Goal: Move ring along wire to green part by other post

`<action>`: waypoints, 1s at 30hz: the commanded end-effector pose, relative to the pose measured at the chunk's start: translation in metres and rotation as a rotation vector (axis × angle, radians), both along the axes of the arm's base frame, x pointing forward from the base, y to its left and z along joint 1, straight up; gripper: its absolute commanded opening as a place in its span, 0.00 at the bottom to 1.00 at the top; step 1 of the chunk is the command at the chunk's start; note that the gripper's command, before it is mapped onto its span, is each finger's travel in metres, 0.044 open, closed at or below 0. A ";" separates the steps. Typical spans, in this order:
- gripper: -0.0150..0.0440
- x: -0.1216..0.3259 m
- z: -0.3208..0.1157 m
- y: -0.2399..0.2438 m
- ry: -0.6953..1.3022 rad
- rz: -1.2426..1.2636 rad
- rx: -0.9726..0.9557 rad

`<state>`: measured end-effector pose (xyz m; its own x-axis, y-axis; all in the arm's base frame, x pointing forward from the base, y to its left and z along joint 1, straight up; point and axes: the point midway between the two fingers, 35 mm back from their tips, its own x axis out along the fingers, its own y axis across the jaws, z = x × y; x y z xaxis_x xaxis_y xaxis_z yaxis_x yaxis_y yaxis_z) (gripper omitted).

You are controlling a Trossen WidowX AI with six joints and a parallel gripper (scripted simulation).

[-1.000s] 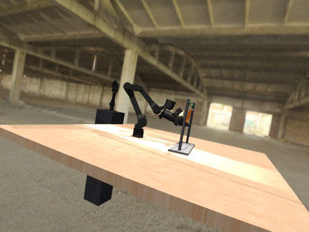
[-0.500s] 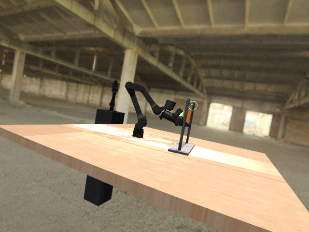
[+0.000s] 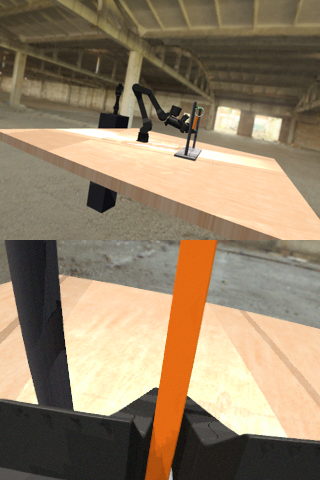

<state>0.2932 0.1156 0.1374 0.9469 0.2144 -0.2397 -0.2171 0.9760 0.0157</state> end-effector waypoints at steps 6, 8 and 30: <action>0.00 0.000 -0.001 -0.001 0.001 -0.005 0.003; 0.00 0.000 -0.001 -0.001 0.001 -0.005 0.003; 0.53 -0.004 0.001 -0.001 0.001 -0.001 0.000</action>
<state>0.2917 0.1160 0.1364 0.9453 0.2168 -0.2435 -0.2200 0.9754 0.0144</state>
